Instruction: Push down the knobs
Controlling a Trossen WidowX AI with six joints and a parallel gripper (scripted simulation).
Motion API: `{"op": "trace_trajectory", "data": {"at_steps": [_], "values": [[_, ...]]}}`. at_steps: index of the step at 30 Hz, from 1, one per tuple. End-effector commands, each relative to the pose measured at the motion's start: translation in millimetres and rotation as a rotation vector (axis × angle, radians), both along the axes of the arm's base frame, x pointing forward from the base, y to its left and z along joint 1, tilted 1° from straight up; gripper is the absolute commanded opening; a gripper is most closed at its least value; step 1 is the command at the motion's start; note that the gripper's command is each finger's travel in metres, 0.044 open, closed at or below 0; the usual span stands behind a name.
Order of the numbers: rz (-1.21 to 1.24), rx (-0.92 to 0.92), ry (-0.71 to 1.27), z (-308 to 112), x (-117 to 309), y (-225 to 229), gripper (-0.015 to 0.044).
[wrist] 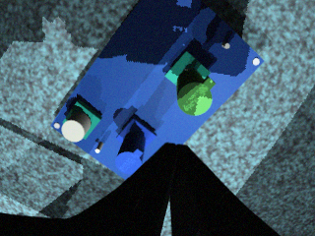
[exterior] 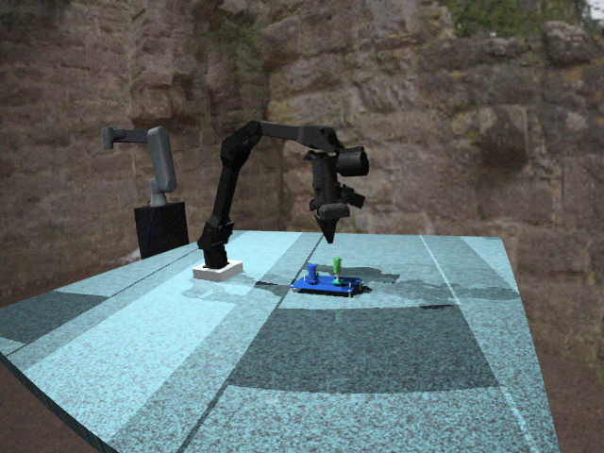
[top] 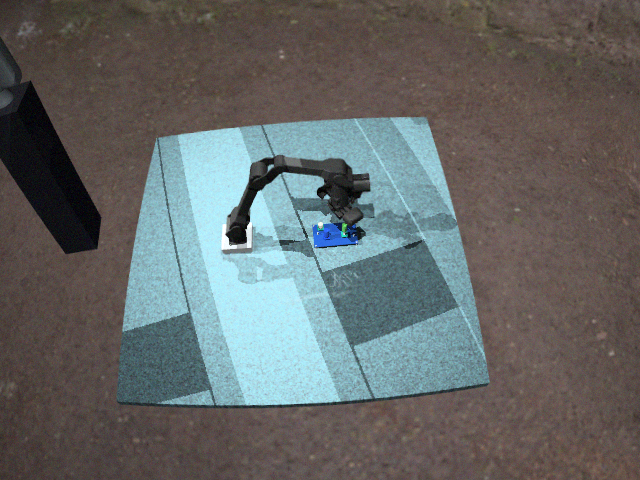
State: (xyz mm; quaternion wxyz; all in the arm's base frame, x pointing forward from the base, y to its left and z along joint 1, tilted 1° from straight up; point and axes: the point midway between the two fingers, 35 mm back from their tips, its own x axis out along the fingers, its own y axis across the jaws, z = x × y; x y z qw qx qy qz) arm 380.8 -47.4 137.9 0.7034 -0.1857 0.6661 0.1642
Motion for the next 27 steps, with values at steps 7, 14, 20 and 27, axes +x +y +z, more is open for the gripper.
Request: {"op": "trace_trajectory", "data": {"at_steps": [7, 14, 20, 27], "values": [[-0.367, 0.018, 0.008, 6.2, 10.9, -1.9, 0.0000], [-0.517, 0.025, 0.009, 9.2, 14.7, -2.3, 0.0000], [-0.517, 0.025, 0.009, 7.7, 14.8, -2.4, 0.0000], [-0.517, 0.025, 0.009, -10.7, 15.5, -2.7, 0.0000]]}}
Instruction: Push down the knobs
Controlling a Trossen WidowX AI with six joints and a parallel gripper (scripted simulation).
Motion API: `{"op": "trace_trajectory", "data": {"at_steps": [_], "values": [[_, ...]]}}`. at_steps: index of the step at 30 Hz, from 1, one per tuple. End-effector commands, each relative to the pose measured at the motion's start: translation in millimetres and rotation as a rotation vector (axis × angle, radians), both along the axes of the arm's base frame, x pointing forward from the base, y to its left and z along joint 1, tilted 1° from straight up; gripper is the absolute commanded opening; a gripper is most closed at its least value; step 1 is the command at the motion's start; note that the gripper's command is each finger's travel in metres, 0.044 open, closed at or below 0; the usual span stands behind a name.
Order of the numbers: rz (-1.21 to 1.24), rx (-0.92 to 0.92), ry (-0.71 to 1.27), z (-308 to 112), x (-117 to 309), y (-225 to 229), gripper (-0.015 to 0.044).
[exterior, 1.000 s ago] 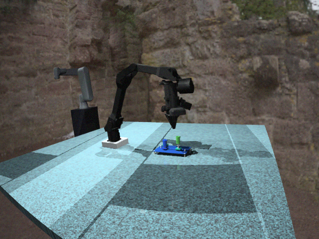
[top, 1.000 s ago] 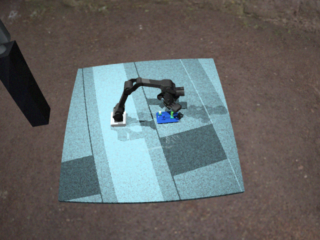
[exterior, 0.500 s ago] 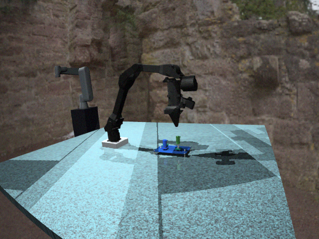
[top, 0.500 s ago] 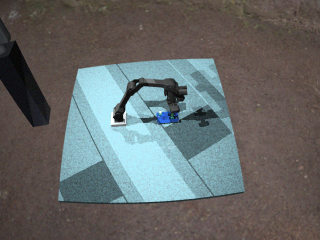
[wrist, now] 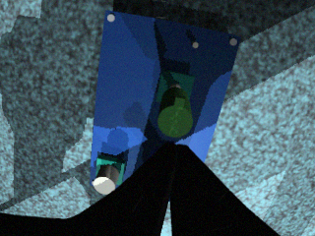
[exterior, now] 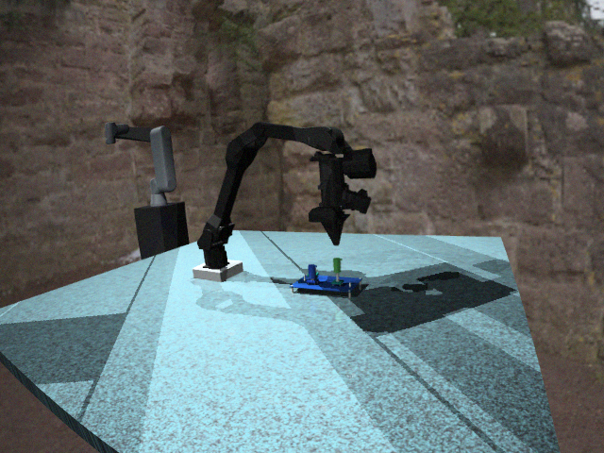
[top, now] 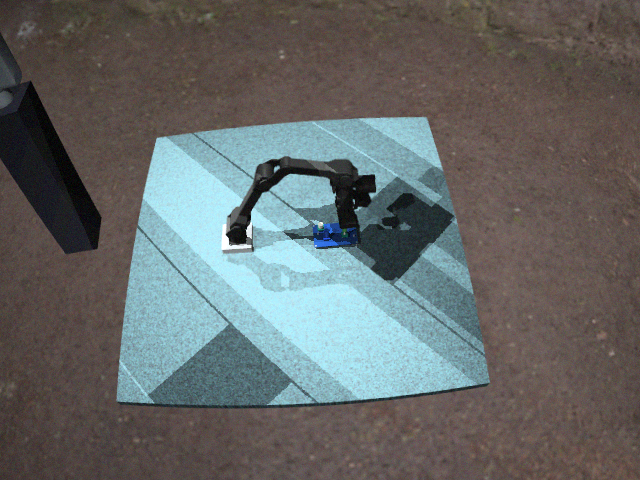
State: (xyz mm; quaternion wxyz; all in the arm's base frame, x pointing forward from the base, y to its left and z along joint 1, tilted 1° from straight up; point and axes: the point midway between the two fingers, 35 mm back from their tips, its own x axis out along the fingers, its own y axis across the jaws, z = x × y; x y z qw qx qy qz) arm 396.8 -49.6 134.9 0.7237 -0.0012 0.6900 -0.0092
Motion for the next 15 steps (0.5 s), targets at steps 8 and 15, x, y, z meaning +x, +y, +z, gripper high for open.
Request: {"op": "trace_trajectory", "data": {"at_steps": [8, 15], "values": [[-0.006, -0.002, 0.007, -11.5, -0.2, -0.6, 0.0000], [-0.006, -0.002, 0.007, -22.9, 0.3, -0.8, 0.0000]]}}
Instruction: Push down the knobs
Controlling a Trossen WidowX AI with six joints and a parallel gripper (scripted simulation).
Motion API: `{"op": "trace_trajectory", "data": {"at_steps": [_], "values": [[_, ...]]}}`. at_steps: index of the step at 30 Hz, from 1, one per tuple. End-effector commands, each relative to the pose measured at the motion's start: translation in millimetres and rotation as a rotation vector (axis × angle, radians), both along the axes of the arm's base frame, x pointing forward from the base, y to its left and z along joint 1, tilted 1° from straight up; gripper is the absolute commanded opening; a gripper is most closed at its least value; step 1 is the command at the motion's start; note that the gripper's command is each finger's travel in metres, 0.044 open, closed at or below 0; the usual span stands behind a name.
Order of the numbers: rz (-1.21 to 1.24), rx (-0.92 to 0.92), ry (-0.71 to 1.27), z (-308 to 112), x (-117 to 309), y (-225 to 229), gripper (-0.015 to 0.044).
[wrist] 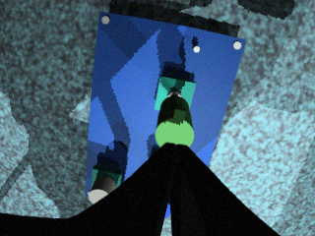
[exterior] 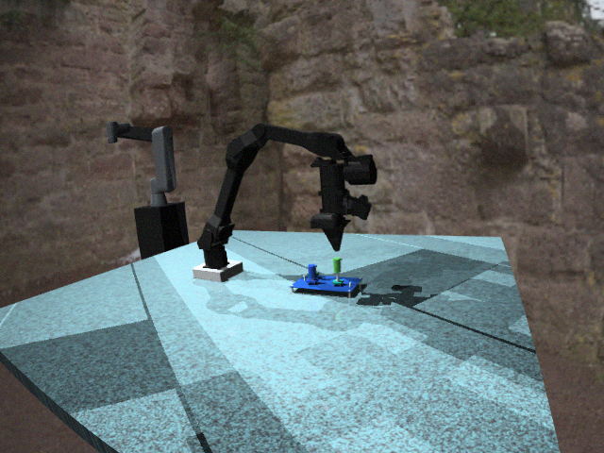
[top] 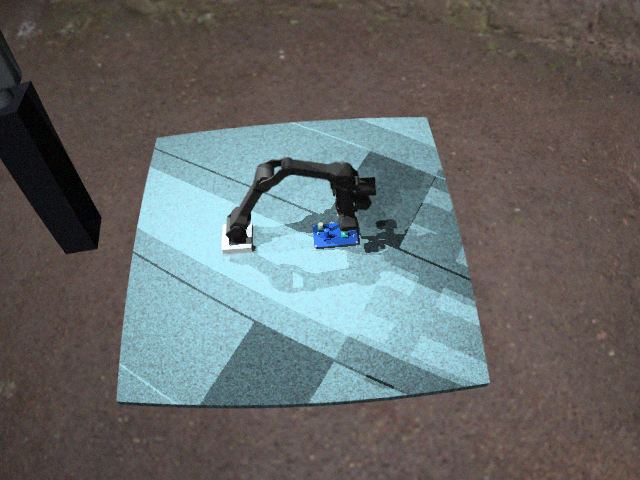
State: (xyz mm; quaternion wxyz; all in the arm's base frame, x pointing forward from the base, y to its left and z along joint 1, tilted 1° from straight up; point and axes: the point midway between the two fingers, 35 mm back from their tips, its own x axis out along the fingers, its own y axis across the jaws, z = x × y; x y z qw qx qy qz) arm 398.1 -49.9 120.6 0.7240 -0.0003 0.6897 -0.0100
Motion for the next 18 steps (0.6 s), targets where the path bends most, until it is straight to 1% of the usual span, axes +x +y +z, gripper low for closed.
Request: {"op": "trace_trajectory", "data": {"at_steps": [1, 18], "values": [[-0.003, -0.002, 0.008, -10.3, -0.9, -0.5, 0.0000], [-0.003, -0.002, 0.008, -13.3, -1.0, -0.5, 0.0000]]}}
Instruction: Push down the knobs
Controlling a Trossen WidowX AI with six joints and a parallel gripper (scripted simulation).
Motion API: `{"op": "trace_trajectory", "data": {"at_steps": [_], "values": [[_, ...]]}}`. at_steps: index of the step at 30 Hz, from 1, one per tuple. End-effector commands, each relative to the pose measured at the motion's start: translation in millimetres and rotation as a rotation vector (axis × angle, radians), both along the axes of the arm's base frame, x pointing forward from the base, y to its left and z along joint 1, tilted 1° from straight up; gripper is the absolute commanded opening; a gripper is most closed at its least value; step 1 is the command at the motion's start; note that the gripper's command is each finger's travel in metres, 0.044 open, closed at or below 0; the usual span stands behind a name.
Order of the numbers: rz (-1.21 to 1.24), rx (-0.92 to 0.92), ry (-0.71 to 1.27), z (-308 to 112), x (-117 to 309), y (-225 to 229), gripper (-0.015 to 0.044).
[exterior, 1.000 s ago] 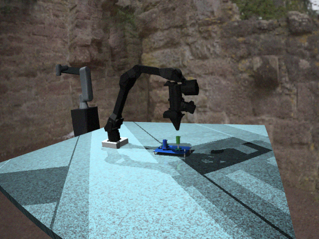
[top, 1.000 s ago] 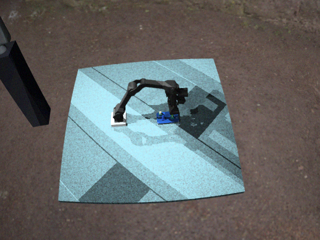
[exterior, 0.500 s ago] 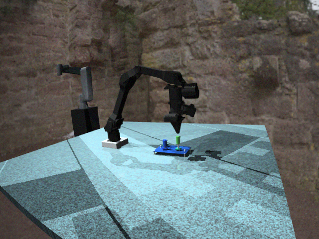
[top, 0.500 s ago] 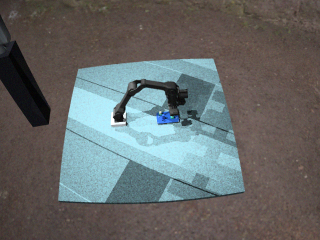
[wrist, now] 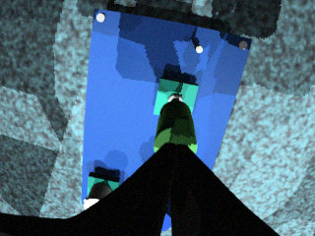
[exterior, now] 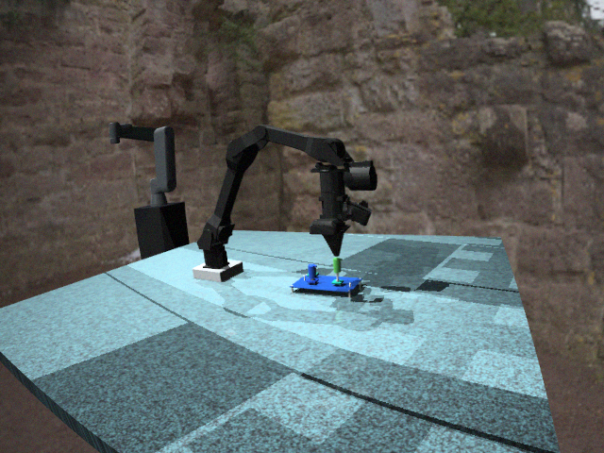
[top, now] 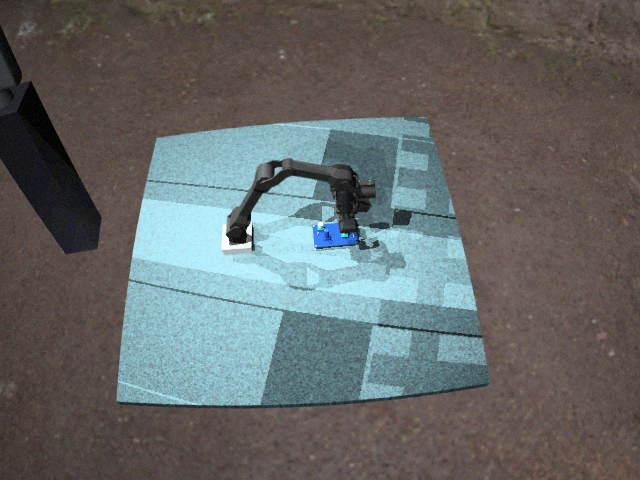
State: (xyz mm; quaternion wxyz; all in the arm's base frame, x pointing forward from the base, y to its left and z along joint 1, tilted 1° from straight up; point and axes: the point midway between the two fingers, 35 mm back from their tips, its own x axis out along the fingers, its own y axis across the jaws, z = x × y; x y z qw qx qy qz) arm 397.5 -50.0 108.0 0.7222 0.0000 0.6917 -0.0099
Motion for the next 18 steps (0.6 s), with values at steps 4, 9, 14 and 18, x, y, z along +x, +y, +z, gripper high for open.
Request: {"op": "trace_trajectory", "data": {"at_steps": [4, 9, 14, 18], "values": [[-0.003, -0.003, 0.003, -1.8, -0.2, -0.5, 0.0000], [-0.003, -0.003, 0.003, -3.1, -0.2, -0.5, 0.0000], [-0.003, -0.003, 0.003, -4.4, -0.1, -0.5, 0.0000], [-0.003, -0.003, 0.003, -5.5, -0.1, -0.5, 0.0000]]}}
